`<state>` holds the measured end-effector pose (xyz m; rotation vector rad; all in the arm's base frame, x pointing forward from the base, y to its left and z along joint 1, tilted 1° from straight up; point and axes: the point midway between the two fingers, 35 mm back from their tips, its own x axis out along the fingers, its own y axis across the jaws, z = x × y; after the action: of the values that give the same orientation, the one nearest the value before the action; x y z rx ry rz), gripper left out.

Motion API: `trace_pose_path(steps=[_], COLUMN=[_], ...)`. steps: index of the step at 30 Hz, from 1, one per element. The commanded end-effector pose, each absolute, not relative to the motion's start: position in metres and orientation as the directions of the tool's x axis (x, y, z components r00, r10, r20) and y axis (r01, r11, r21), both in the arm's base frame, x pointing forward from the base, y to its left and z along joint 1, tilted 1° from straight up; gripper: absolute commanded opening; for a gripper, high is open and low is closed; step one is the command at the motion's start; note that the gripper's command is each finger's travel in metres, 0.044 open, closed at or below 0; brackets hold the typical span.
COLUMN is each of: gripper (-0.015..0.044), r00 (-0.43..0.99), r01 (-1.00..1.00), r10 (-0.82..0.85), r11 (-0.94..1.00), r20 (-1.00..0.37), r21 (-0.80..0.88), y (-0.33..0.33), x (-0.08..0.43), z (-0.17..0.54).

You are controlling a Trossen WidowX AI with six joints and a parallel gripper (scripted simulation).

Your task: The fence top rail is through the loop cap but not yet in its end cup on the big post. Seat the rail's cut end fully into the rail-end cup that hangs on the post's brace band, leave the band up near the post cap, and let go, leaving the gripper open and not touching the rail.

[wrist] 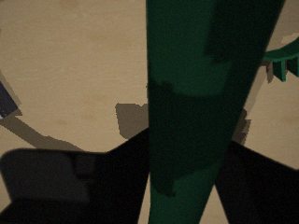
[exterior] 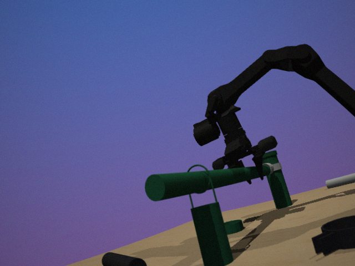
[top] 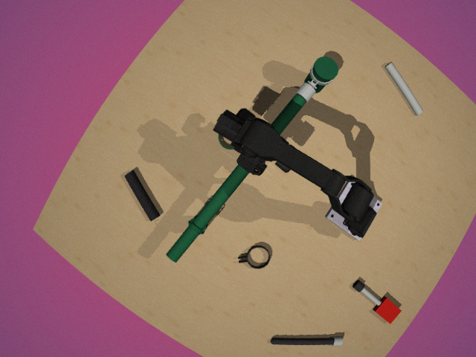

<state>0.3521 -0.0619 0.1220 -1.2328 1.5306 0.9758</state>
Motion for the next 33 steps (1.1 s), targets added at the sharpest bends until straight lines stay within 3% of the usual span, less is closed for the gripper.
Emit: trace_pose_path(steps=[1,33], gripper=[0.0,0.0], r00=[-0.085,-0.084], r01=[-0.982,-0.982], r10=[-0.28,-0.26], r11=[0.188,0.186], r20=[-0.956,-0.962], r21=[0.032,0.035], y=[-0.07,-0.074], x=[0.351,0.35], z=[0.126,0.125])
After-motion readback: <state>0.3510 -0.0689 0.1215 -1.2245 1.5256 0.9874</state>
